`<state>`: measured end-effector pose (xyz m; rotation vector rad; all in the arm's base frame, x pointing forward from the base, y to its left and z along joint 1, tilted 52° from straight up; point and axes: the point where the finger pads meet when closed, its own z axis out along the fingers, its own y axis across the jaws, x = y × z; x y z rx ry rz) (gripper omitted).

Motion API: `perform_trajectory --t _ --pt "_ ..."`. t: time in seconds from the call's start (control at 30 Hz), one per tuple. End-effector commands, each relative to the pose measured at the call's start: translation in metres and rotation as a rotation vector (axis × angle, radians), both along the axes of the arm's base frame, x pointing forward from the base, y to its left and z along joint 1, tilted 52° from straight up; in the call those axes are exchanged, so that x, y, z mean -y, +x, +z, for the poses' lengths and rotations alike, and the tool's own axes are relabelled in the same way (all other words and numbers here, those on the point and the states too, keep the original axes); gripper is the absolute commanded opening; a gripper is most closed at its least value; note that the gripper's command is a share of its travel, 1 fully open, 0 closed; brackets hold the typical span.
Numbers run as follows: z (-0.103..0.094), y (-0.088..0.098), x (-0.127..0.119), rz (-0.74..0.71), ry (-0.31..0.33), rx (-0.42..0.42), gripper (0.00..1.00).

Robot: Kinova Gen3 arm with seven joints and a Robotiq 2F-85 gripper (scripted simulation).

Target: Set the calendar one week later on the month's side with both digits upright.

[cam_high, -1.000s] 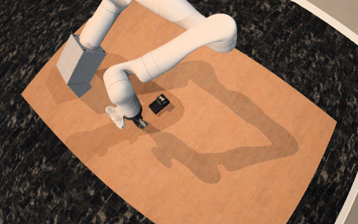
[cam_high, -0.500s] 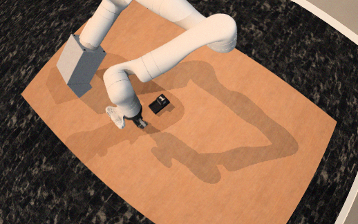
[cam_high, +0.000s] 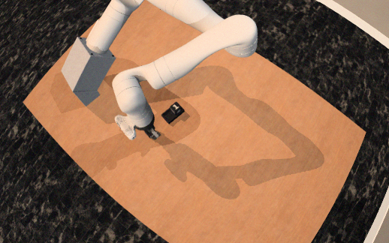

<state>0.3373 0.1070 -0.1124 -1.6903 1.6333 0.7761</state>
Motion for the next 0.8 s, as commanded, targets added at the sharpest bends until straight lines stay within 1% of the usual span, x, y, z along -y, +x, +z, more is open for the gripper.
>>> perform_trajectory --t 0.0,0.1,0.2,0.3,0.53,0.6,0.77 --pt "0.000 0.000 0.000 -0.001 0.000 0.001 0.26" --pt "0.001 0.000 0.002 -0.001 0.000 0.001 0.26" --pt "0.006 0.000 0.009 -0.001 0.000 0.001 0.26" --pt "0.017 0.000 0.022 -0.001 0.000 0.001 0.26" --pt "0.048 -0.002 0.063 -0.001 0.000 0.001 0.26" --pt "0.048 -0.002 0.063 -0.001 0.000 0.001 0.26" --pt "0.060 -0.002 0.078 -0.001 0.000 0.001 0.26"
